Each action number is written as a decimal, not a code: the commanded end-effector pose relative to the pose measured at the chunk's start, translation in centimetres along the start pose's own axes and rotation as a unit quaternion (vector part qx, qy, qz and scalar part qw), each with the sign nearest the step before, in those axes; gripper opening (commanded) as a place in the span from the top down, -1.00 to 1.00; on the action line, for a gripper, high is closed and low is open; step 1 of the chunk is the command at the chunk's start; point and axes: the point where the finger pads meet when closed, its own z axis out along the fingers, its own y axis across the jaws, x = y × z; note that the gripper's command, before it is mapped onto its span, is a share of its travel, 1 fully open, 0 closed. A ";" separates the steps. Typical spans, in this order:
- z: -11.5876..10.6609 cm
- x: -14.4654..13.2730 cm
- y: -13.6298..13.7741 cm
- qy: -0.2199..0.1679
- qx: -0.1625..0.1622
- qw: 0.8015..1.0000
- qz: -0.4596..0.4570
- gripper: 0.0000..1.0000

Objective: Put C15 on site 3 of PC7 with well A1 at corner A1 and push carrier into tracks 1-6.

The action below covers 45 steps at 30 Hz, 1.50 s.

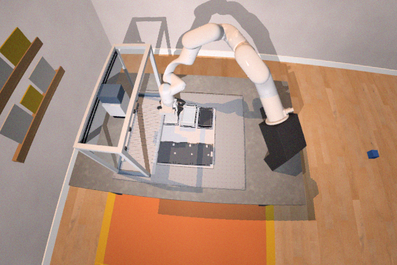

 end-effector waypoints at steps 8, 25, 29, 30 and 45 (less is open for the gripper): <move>-0.8 0.0 0.1 0.000 -0.002 1.000 0.000 1.00; -1.7 0.0 0.1 0.000 -0.002 1.000 0.000 1.00; -1.7 0.0 0.1 0.000 -0.002 1.000 0.000 1.00; -1.8 0.0 0.1 0.000 -0.002 1.000 0.000 1.00; -4.0 0.0 0.1 0.000 -0.002 1.000 0.000 1.00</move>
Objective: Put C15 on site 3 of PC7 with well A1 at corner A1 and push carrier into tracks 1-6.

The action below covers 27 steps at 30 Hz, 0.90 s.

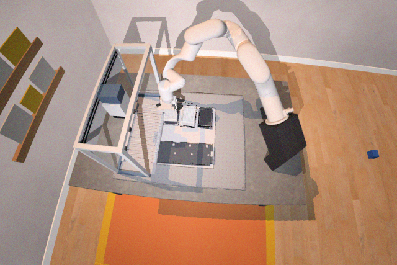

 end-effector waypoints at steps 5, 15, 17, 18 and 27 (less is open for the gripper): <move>-1.7 0.0 0.1 0.000 -0.002 1.000 0.001 1.00; -3.0 0.0 0.1 0.000 -0.002 1.000 0.001 1.00; -3.3 0.0 0.1 0.000 -0.002 1.000 0.001 1.00; -3.5 0.0 0.1 0.000 -0.002 1.000 0.001 1.00; -4.8 0.0 0.1 0.000 -0.002 1.000 0.001 1.00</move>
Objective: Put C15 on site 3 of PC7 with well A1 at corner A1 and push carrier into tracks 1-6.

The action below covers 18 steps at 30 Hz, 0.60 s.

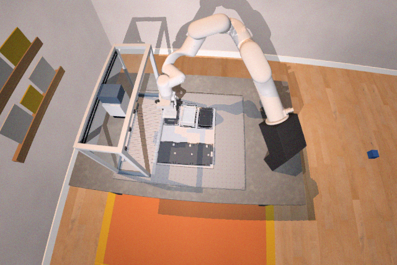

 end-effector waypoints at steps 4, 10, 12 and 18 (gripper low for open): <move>-1.2 0.0 0.1 0.000 -0.002 1.000 0.001 1.00; -2.2 0.0 0.1 0.000 -0.002 1.000 0.001 1.00; -2.6 0.0 0.1 0.000 -0.002 1.000 0.001 1.00; -3.2 0.0 0.1 0.000 -0.002 1.000 0.001 1.00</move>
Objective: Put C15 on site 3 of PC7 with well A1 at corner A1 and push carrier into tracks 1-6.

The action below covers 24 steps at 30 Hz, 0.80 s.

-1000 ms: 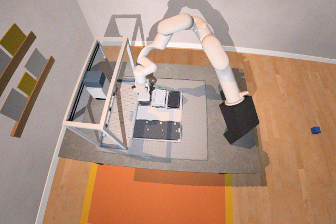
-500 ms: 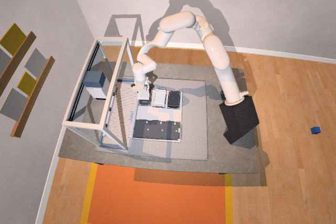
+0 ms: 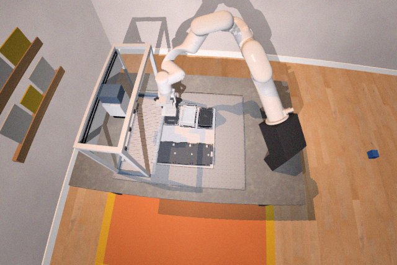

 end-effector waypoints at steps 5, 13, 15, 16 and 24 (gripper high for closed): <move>-0.8 0.0 0.1 0.000 -0.001 1.000 0.001 1.00; -0.8 0.5 0.1 0.000 -0.001 1.000 0.017 1.00; -0.8 1.5 0.1 0.000 -0.001 0.999 0.050 1.00; -0.8 1.5 0.1 0.000 -0.001 0.999 0.050 1.00; -0.8 5.0 0.2 0.001 -0.001 0.986 0.166 1.00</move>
